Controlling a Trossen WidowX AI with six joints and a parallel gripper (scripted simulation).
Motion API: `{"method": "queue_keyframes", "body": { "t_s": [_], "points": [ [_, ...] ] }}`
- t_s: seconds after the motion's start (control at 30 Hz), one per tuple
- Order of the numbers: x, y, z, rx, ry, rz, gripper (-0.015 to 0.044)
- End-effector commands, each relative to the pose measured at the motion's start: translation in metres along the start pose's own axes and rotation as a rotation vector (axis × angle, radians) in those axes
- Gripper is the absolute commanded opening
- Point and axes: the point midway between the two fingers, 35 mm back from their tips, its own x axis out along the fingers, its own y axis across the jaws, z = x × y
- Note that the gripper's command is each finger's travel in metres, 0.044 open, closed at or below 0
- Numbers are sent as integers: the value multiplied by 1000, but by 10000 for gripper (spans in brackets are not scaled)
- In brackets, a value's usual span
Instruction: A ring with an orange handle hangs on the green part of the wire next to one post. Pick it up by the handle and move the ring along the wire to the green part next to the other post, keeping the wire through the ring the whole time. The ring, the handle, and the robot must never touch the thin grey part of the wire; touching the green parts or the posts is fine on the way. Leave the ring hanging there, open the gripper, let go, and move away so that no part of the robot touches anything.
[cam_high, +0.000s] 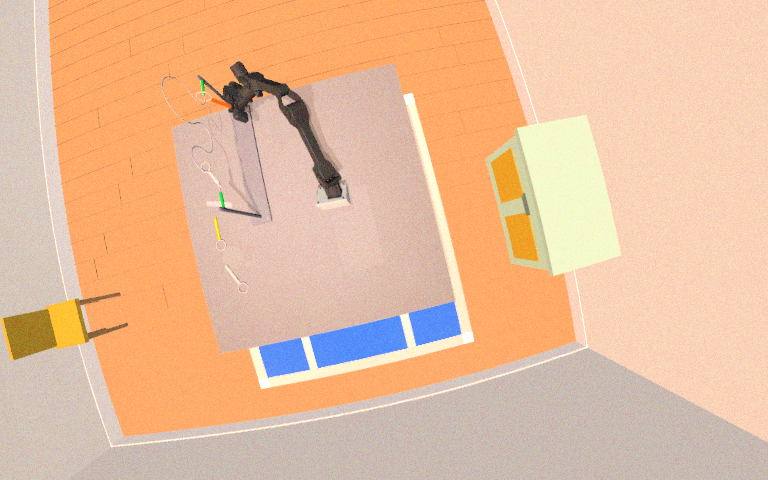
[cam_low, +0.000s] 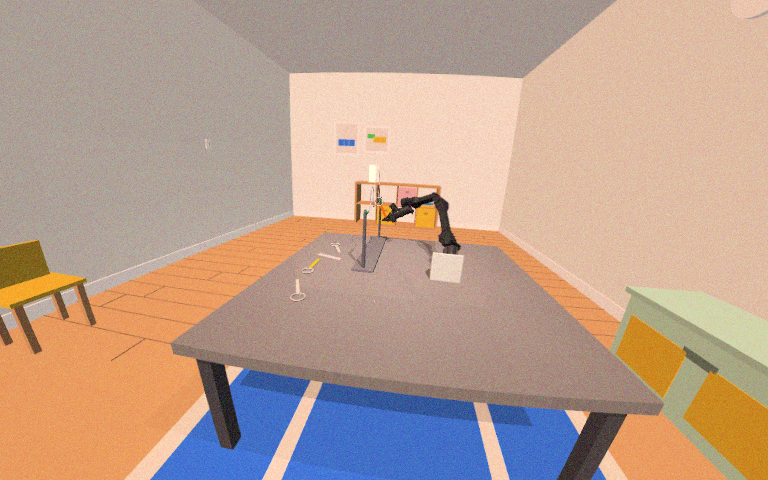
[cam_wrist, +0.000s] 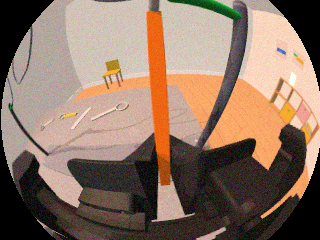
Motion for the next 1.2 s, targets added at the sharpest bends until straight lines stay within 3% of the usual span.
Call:
{"method": "queue_keyframes", "body": {
  "t_s": [0.0,1.17],
  "points": [
    [-5,7,-1,13,39,9,-150],
    [-16,98,20,528,36,288,-150]
  ]
}}
